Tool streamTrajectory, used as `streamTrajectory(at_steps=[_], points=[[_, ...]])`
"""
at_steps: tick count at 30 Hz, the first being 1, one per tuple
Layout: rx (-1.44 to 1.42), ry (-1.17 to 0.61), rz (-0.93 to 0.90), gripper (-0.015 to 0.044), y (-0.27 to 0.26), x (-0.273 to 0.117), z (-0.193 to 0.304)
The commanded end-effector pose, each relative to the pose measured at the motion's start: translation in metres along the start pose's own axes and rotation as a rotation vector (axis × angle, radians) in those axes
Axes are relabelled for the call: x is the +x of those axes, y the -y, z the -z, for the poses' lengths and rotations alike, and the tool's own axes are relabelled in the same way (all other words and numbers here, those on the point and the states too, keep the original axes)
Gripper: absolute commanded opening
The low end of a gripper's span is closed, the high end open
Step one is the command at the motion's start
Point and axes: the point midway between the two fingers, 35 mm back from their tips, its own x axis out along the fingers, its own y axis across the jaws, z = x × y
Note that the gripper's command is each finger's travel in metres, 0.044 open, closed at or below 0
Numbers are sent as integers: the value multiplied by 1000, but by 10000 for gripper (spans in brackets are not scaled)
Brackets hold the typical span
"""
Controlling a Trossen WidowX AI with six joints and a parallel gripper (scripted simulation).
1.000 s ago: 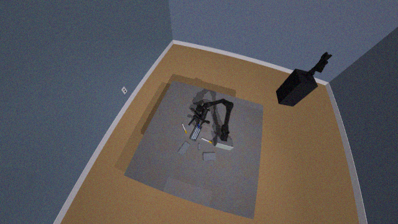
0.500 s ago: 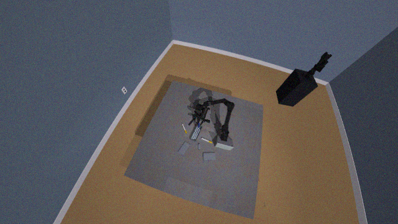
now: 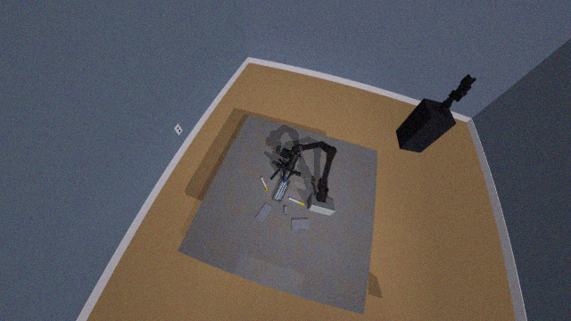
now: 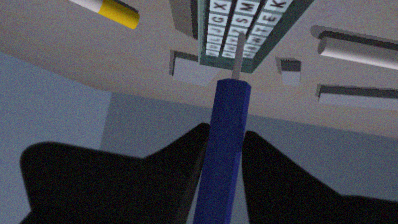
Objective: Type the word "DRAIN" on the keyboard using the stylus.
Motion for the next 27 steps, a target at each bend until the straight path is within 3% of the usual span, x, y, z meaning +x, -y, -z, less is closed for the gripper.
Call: streamTrajectory(at_steps=[1, 16, 27], points=[[5, 1, 13, 0, 3, 19, 9], [6, -9, 5, 0, 21, 92, 57], [6, -9, 5, 0, 22, 101, 49]])
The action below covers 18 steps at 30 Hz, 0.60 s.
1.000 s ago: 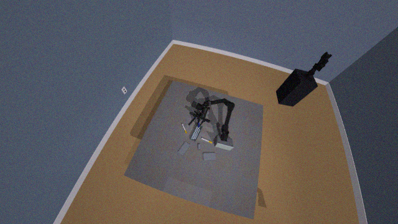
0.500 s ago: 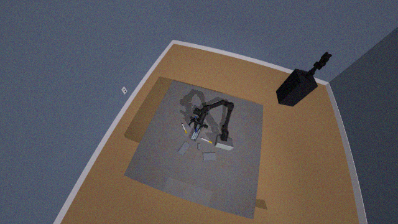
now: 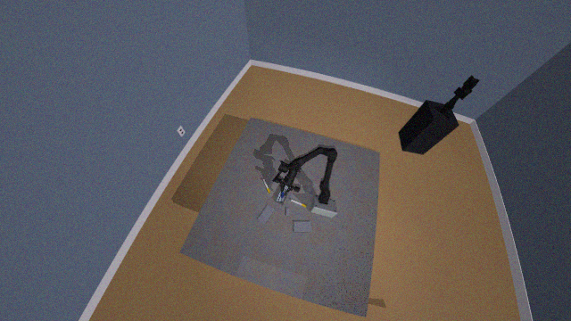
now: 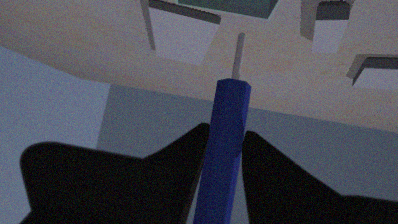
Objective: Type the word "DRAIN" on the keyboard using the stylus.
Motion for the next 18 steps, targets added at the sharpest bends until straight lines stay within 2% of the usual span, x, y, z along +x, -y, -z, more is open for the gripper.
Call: streamTrajectory(at_steps=[1, 14, 17, 18], points=[[8, 6, 18, 0, 5, 10, -13], [8, 6, 18, 0, 5, 12, -16], [8, 7, 18, 79, 6, 14, -19], [8, 7, 18, 81, 6, 14, -19]])
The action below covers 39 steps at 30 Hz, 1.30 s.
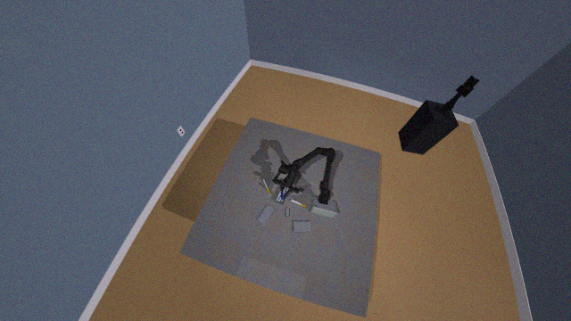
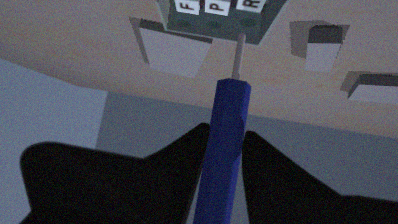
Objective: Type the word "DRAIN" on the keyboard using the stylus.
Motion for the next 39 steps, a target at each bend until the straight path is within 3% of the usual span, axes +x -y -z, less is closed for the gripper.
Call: streamTrajectory(at_steps=[1, 39], points=[[1, -1, 11, 81, 3, 4, -2], [1, -1, 11, 81, 3, 8, -11]])
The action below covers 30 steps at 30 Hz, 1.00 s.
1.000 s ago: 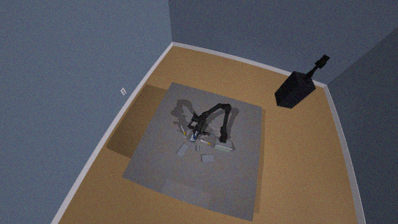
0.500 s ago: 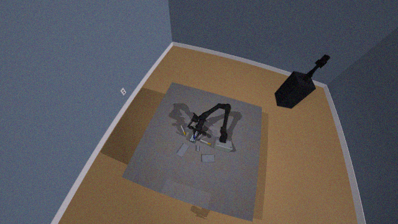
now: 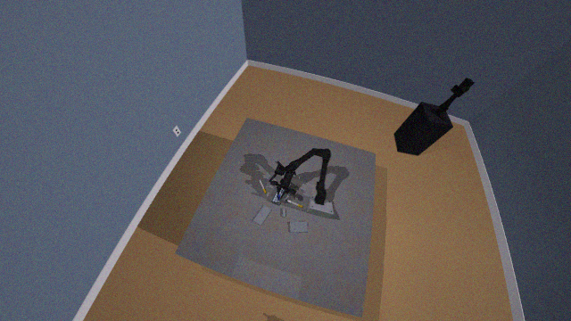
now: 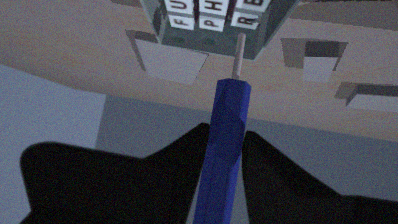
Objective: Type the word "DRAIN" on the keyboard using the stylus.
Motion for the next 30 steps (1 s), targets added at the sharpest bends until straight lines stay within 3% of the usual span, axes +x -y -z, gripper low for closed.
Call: streamTrajectory(at_steps=[1, 30], points=[[0, -3, 9, 81, 2, 3, -1], [0, -2, 9, 81, 2, 8, -10]])
